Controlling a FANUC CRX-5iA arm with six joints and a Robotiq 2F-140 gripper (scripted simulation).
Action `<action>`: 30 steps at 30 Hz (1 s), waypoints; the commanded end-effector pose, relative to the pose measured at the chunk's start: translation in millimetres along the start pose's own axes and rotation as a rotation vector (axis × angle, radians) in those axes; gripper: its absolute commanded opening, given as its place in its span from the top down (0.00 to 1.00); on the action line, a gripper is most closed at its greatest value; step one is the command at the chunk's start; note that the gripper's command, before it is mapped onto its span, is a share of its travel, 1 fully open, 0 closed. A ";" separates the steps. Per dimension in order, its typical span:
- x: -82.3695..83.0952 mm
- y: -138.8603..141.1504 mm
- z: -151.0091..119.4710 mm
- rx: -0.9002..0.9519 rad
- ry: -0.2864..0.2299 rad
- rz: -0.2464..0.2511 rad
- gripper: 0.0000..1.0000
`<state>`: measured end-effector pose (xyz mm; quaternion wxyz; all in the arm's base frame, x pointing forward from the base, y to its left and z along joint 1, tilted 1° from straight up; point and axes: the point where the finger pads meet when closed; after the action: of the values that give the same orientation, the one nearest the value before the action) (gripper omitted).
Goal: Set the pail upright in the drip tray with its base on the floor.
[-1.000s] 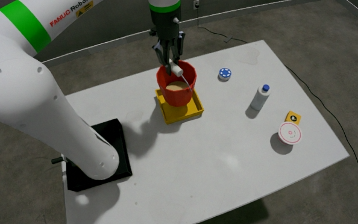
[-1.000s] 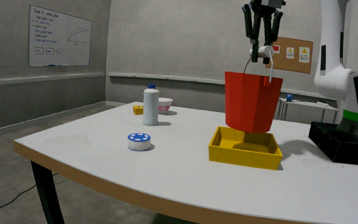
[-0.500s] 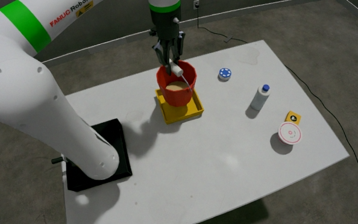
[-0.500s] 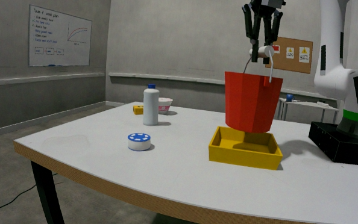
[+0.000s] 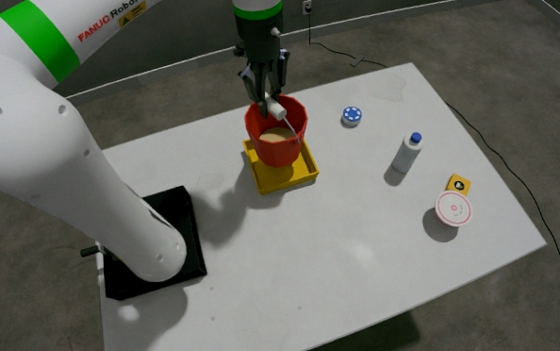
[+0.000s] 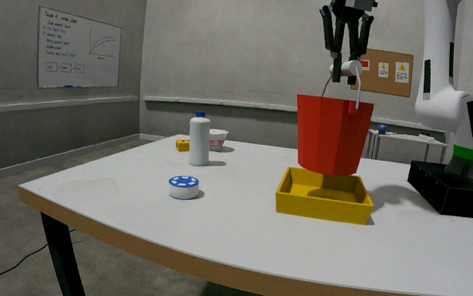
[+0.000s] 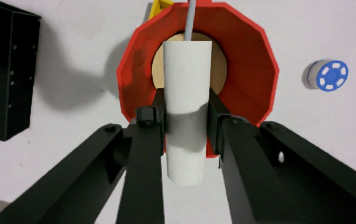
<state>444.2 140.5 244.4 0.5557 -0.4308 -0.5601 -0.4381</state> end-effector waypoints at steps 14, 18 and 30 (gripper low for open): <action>0.8 0.4 -0.1 0.000 0.000 -0.002 0.90; 0.8 0.4 -0.1 0.000 0.000 -0.002 0.90; 0.6 0.4 -0.1 0.000 0.000 -0.002 0.90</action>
<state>444.2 140.5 244.4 0.5557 -0.4308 -0.5601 -0.4381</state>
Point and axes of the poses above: the point where the finger pads meet when closed, its own x axis back along the fingers, its own y axis across the jaws, z = x × y, and after that the axes turned 7 degrees about -x, right-handed
